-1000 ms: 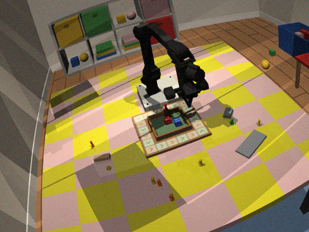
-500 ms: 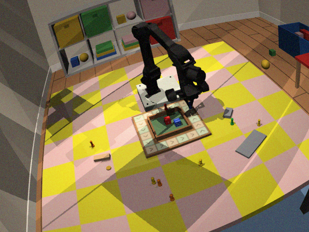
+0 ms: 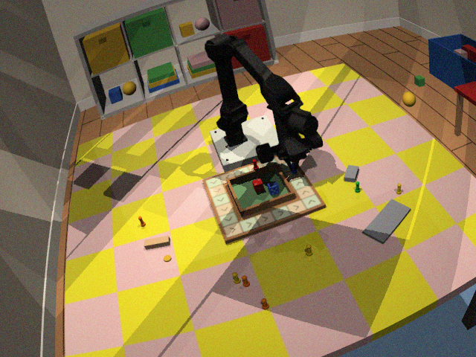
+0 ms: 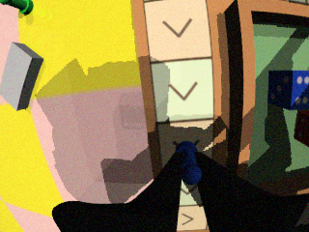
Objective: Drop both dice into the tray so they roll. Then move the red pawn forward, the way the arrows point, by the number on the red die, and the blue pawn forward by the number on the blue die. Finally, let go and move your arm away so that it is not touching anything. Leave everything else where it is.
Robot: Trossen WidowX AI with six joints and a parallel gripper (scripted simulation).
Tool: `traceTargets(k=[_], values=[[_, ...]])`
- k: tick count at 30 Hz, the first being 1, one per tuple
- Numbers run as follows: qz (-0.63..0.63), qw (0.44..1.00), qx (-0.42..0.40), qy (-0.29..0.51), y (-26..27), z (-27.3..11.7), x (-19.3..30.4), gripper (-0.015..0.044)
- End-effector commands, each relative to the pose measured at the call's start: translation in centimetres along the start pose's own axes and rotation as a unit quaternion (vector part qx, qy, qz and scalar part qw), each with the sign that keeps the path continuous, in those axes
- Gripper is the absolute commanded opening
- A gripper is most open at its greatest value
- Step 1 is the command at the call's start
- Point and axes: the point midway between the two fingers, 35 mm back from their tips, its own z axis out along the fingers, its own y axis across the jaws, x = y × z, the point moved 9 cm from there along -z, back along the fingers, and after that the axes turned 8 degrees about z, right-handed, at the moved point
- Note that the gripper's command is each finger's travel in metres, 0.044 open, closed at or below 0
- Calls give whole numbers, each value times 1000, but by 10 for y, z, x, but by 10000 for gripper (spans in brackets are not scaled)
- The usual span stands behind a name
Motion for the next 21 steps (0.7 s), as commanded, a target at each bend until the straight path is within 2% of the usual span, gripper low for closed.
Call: traceTargets(k=[1,4,14,18,21], values=[[2,1000,4,2,-1,8,0,0],[2,1000,4,2,-1,12,1,0],[0,1000,1,1,0,4,0,263],[2,1000,4,2,1,-40,0,368],[2,1000,4,2,1,-43,0,440]])
